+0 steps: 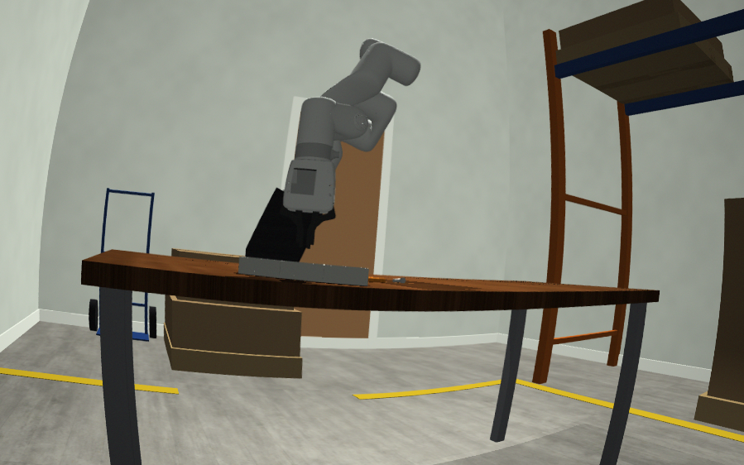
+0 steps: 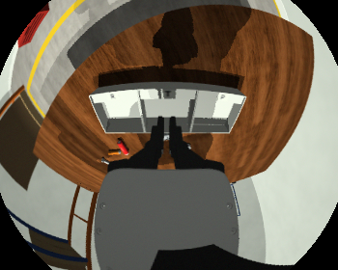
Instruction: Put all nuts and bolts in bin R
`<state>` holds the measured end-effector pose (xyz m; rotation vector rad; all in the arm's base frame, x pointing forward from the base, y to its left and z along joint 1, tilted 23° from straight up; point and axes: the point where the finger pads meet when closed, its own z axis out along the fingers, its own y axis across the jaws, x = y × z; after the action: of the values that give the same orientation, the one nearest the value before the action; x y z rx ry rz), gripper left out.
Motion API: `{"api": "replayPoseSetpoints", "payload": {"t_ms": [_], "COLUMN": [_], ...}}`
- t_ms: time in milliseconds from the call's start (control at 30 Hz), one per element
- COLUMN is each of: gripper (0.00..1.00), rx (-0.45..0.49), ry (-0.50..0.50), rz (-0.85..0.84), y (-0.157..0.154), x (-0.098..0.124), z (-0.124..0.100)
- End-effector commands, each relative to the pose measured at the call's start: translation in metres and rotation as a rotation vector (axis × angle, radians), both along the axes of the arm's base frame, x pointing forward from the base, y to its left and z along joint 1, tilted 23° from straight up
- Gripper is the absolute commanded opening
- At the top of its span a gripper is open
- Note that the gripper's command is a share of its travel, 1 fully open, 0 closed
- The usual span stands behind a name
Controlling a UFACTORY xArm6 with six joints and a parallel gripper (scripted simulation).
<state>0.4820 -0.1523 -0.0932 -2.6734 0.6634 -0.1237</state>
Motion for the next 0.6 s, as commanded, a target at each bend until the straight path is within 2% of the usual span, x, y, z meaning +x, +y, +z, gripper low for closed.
{"api": "replayPoseSetpoints", "payload": {"t_ms": [0,567], "gripper": [0.07,0.07], "rx": [-0.003,-0.002], "ry": [-0.002,-0.002], "rz": [-0.003,-0.003], "y": [0.002,0.015], "x": [0.003,0.01], "z": [0.003,-0.034]}}
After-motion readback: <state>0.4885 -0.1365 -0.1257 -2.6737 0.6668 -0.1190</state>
